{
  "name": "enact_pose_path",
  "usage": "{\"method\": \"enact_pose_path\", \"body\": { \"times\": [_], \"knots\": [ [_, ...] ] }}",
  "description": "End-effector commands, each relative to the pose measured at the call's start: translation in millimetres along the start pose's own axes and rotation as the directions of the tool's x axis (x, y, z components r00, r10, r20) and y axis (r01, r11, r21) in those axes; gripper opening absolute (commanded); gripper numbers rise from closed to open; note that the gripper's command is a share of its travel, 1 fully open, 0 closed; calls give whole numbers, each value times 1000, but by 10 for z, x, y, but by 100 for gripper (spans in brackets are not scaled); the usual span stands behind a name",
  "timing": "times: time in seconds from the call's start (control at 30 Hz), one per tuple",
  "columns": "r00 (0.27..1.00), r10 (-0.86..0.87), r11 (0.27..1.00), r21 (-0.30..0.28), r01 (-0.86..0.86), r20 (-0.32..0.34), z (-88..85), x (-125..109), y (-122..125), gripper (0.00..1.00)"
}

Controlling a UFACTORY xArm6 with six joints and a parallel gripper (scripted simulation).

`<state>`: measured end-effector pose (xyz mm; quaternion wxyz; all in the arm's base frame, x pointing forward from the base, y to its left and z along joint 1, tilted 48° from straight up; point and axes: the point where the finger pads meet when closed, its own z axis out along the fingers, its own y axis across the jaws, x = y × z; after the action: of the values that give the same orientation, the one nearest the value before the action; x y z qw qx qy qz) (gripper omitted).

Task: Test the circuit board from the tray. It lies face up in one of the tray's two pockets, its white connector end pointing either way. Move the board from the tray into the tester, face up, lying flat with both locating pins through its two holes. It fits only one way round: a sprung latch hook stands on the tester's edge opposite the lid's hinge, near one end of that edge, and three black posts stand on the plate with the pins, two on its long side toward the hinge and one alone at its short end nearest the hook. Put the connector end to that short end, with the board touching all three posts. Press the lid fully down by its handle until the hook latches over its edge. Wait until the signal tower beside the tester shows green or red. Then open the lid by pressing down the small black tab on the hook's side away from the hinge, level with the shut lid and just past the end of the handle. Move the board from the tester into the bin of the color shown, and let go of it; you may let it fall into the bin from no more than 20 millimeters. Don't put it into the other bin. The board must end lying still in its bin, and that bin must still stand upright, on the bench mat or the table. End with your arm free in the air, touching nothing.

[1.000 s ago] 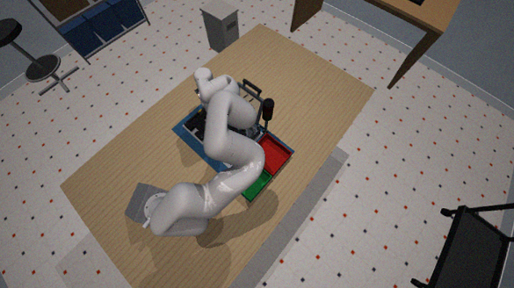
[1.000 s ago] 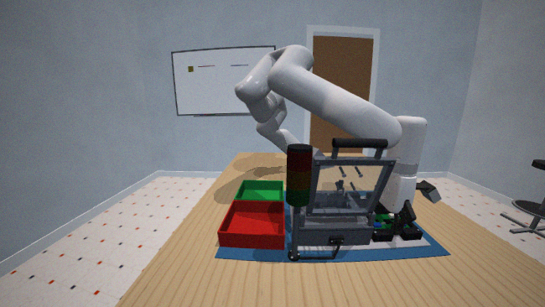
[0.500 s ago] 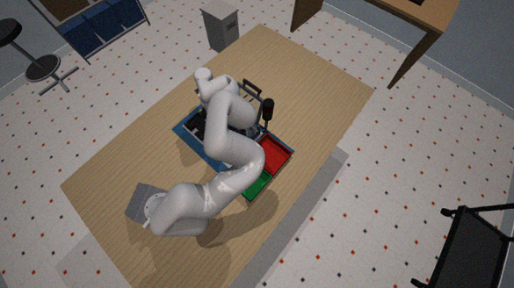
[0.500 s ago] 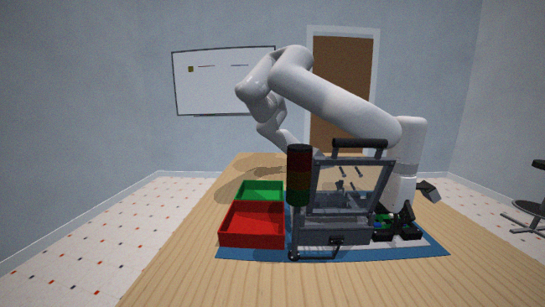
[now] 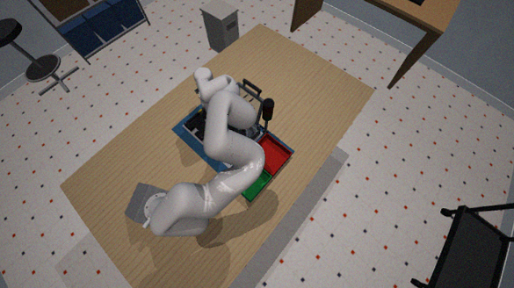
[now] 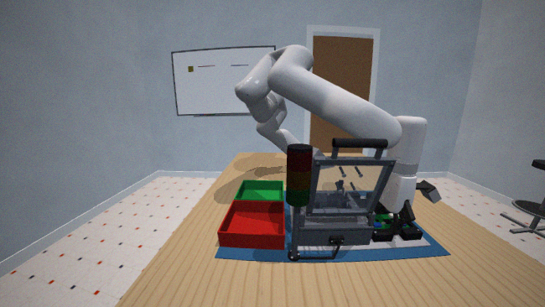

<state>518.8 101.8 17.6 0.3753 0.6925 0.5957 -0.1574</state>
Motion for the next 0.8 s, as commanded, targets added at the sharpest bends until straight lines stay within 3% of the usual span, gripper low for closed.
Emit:
{"method": "enact_pose_path", "body": {
  "times": [0.0, 0.77],
  "knots": [
    [1000, 1, 1000, -3, -1, -2, -16, 5, 11, 81],
    [1000, 1, 1000, -3, -1, -2, -16, 5, 11, 79]
  ]
}}
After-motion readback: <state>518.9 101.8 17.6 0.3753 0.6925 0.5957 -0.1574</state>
